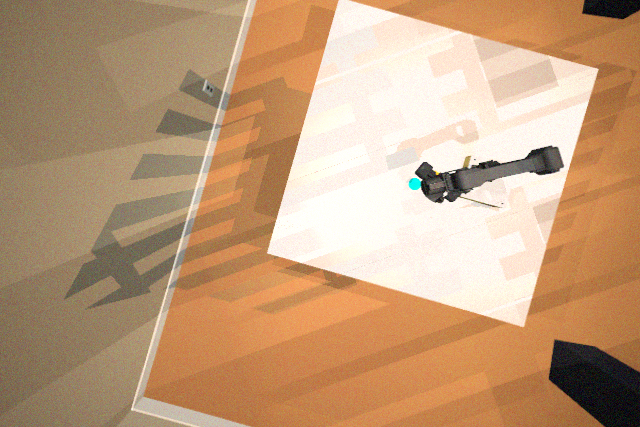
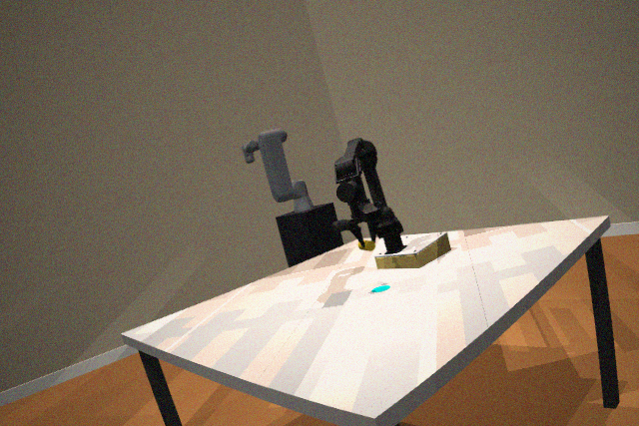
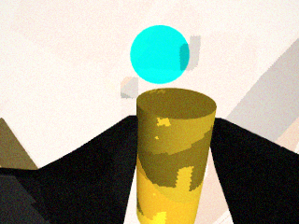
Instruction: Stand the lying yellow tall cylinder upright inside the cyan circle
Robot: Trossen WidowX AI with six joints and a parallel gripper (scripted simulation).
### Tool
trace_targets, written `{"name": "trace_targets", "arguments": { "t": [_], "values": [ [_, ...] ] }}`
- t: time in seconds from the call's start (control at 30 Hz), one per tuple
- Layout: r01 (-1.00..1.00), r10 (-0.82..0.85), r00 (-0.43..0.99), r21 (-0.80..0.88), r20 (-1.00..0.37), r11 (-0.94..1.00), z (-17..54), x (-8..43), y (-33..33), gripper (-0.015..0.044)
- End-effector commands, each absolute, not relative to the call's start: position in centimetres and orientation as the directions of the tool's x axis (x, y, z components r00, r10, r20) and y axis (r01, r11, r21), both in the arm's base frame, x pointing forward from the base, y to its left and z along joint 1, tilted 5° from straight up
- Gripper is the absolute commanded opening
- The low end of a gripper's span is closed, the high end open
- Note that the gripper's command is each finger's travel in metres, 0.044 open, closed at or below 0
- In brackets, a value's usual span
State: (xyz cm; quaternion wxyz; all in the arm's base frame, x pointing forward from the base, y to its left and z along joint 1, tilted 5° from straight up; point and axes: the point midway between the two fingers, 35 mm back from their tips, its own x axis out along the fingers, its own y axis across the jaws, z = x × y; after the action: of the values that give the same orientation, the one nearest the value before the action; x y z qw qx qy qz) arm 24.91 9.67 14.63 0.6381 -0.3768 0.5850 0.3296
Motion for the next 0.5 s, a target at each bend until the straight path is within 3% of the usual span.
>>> {"name": "trace_targets", "arguments": {
  "t": [0.0,0.47],
  "values": [
    [-0.868,-0.022,0.104,-0.101,-0.994,0.485,14.8,24.9,10.2,0.0105],
    [-0.846,0.072,0.126,-0.069,-0.989,0.528,13.8,25.6,10.5,0.0105]
  ]
}}
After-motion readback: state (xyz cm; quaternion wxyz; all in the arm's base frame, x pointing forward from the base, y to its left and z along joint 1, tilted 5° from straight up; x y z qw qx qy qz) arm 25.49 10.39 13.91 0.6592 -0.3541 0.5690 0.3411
